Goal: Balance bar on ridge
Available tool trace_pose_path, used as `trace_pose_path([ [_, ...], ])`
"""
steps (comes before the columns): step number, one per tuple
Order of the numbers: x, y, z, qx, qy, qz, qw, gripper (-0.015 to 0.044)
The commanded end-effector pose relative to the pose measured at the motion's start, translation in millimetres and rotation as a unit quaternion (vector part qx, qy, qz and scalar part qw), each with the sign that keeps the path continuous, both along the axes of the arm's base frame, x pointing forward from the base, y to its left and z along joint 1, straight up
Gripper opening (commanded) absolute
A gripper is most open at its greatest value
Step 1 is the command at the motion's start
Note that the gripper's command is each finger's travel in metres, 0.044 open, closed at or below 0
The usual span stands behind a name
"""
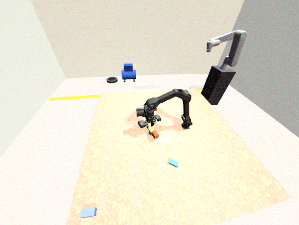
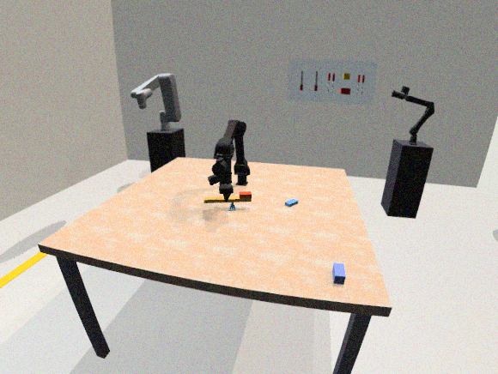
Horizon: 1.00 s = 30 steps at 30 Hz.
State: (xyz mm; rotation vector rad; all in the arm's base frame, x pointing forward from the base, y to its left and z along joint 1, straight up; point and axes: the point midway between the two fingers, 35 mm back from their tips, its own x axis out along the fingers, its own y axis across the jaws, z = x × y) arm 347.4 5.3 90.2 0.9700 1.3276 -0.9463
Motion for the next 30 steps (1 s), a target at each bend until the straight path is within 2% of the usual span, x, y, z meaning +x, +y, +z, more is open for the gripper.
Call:
trace_pose_path([
  [1, 0.0, 0.0, 0.2, 0.0, 0.0, 0.0, 1.0, 0.0169],
  [30, 0.0, 0.0, 0.2, 0.0, 0.0, 0.0, 1.0, 0.0185],
])
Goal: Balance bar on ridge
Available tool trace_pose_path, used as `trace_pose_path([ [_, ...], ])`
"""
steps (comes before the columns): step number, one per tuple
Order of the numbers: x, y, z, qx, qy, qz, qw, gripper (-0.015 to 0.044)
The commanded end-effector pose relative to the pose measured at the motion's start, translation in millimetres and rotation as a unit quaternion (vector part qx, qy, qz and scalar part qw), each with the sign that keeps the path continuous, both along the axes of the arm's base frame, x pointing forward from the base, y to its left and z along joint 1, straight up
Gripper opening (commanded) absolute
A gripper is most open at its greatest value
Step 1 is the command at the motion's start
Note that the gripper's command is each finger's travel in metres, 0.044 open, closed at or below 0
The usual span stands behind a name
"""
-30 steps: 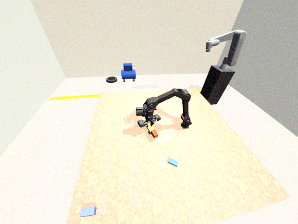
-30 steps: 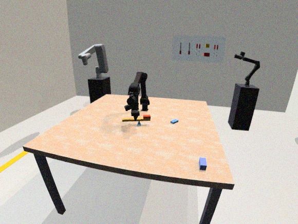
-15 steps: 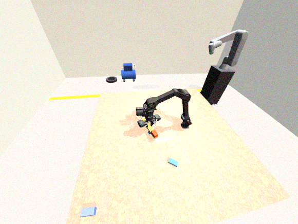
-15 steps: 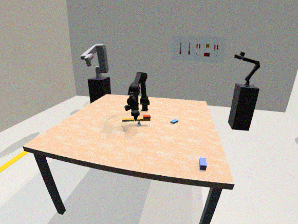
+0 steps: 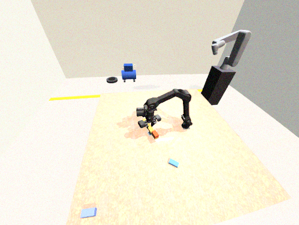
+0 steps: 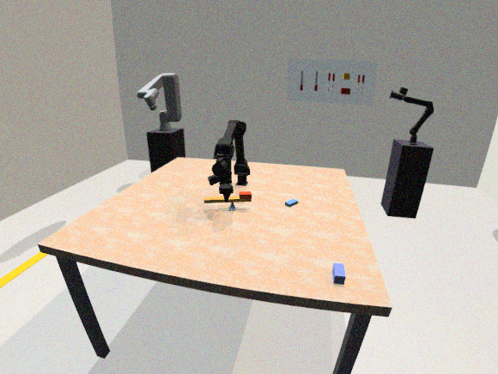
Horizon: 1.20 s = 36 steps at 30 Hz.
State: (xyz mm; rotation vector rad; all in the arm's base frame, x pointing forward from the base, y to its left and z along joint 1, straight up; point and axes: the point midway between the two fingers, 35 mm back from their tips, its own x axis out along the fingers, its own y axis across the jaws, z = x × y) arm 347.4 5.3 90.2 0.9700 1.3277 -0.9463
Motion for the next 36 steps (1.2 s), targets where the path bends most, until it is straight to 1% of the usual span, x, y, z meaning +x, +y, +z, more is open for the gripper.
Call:
trace_pose_path([
  [1, 0.0, 0.0, 0.2, 0.0, 0.0, 0.0, 1.0, 0.0185],
  [4, 0.0, 0.0, 0.2, 0.0, 0.0, 0.0, 1.0, 0.0185],
  [13, 0.0, 0.0, 0.2, 0.0, 0.0, 0.0, 1.0, 0.0421],
  [14, 0.0, 0.0, 0.2, 0.0, 0.0, 0.0, 1.0, 0.044],
  [18, 1.3, 0.0, 8.3, 0.0, 0.0, 0.0, 1.0, 0.044],
  [24, 0.6, 0.0, 81.7, 0.0, 0.0, 0.0, 1.0, 0.044],
  [26, -2.5, 0.0, 97.9, 0.0, 0.0, 0.0, 1.0, 0.044],
  [36, -2.9, 0.0, 99.9, 0.0, 0.0, 0.0, 1.0, 0.044],
])
